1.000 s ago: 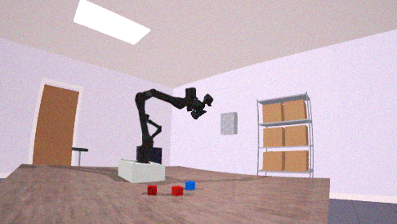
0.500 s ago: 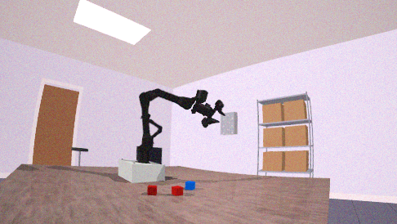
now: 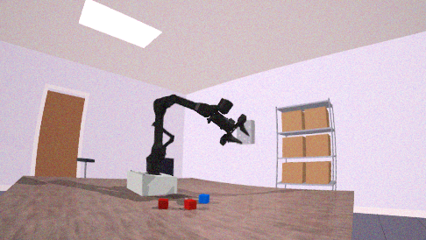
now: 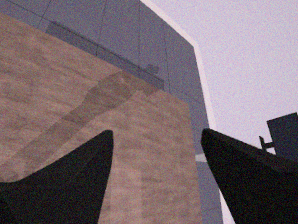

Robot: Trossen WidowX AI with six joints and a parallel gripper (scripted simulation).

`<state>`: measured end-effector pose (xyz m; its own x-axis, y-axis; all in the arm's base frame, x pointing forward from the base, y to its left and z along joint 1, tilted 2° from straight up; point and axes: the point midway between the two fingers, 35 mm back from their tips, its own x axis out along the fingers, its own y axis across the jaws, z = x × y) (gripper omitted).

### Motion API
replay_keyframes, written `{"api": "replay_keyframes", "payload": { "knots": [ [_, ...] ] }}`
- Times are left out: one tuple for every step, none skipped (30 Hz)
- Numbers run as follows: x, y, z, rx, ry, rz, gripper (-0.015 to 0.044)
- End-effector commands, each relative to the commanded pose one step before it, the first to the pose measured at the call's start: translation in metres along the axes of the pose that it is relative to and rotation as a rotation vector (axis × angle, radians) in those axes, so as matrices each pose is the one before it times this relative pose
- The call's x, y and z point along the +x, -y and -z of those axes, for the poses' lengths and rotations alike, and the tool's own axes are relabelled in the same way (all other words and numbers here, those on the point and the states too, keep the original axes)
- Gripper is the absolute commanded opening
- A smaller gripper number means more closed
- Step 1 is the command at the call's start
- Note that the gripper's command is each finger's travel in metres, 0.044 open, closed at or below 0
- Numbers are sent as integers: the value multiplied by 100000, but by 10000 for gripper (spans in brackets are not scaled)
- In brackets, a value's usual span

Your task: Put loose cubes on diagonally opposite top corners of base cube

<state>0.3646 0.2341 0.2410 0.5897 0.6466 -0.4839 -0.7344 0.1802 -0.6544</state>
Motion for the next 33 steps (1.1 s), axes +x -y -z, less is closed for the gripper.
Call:
{"api": "replay_keyframes", "payload": {
  "knots": [
    [116, 118, 3787, 854, -10718, -2691, 265],
    [30, 38, 941, 331, -2584, -715, 265],
    [33, 28, 939, 348, -2556, -759, 265],
    [36, 18, 935, 365, -2526, -803, 265],
    [39, 7, 932, 381, -2496, -847, 265],
    [42, -3, 929, 396, -2464, -891, 265],
    [45, -14, 925, 411, -2432, -935, 265],
    [48, -25, 921, 426, -2398, -979, 265],
    [51, -35, 916, 440, -2363, -1023, 265],
    [54, -46, 912, 453, -2327, -1067, 265],
    [57, -56, 907, 466, -2290, -1111, 265],
    [60, -67, 902, 478, -2252, -1154, 265],
    [63, -78, 897, 490, -2213, -1197, 265],
    [66, -88, 891, 501, -2172, -1240, 265],
    [69, -99, 885, 512, -2131, -1282, 265],
    [72, -109, 879, 522, -2088, -1325, 265],
    [74, -119, 873, 531, -2045, -1366, 265],
    [77, -130, 866, 539, -2000, -1407, 265],
    [80, -140, 860, 547, -1954, -1448, 265],
    [83, -150, 853, 554, -1907, -1488, 265],
    [85, -160, 845, 560, -1859, -1528, 265],
    [88, -170, 838, 566, -1810, -1567, 265],
    [90, -180, 830, 571, -1761, -1605, 265],
    [93, -190, 823, 575, -1710, -1642, 265],
    [95, -200, 815, 578, -1658, -1679, 265],
    [98, -210, 806, 581, -1605, -1715, 265],
    [100, -219, 798, 582, -1551, -1751, 265],
    [102, -228, 789, 583, -1496, -1785, 265],
    [104, -238, 780, 583, -1441, -1818, 265],
    [107, -247, 771, 583, -1385, -1851, 265],
    [109, -256, 762, 581, -1327, -1883, 265],
    [111, -265, 753, 579, -1269, -1913, 265],
    [113, -273, 743, 576, -1211, -1943, 265]
  ]
}}
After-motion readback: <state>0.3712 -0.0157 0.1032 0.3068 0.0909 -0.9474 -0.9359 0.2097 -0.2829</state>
